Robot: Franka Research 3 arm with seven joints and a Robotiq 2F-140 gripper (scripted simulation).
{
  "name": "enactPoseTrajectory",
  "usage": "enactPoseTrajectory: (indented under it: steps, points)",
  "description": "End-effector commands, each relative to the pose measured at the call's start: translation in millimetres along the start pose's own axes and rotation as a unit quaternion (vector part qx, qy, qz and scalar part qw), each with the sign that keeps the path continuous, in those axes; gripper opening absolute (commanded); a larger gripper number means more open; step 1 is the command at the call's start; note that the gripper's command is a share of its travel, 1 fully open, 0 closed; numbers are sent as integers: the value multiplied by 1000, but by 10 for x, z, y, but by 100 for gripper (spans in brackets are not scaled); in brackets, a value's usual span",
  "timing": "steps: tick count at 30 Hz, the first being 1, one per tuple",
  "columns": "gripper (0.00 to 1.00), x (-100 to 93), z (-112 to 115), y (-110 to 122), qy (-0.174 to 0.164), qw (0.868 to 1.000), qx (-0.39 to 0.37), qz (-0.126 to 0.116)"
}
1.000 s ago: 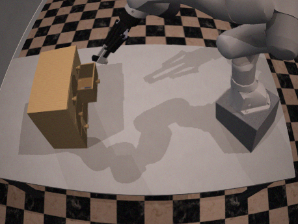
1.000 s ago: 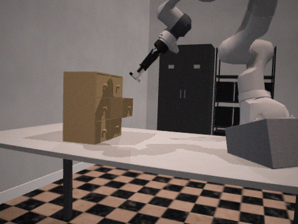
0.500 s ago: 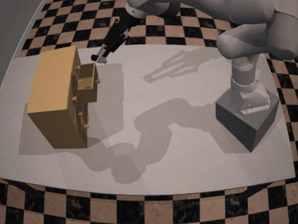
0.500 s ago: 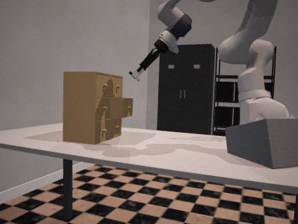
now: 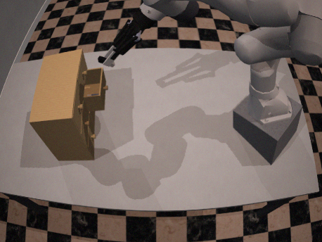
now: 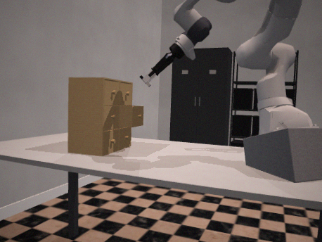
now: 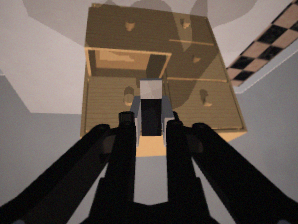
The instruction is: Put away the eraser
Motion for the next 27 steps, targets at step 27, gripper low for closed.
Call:
enactPoseTrajectory:
  steps: [27]
  points:
    - [11,-67,-12,-64,-38,999,-16,-19]
Point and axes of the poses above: the point where the finger pads meet when closed, its own x axis out along the fingers, its own y axis across the jaws, z = x × y, the point moved 2 cm from there along -x, back along the fingers, and after that the axes turned 7 degrees about -x, right-handed, at the moved point
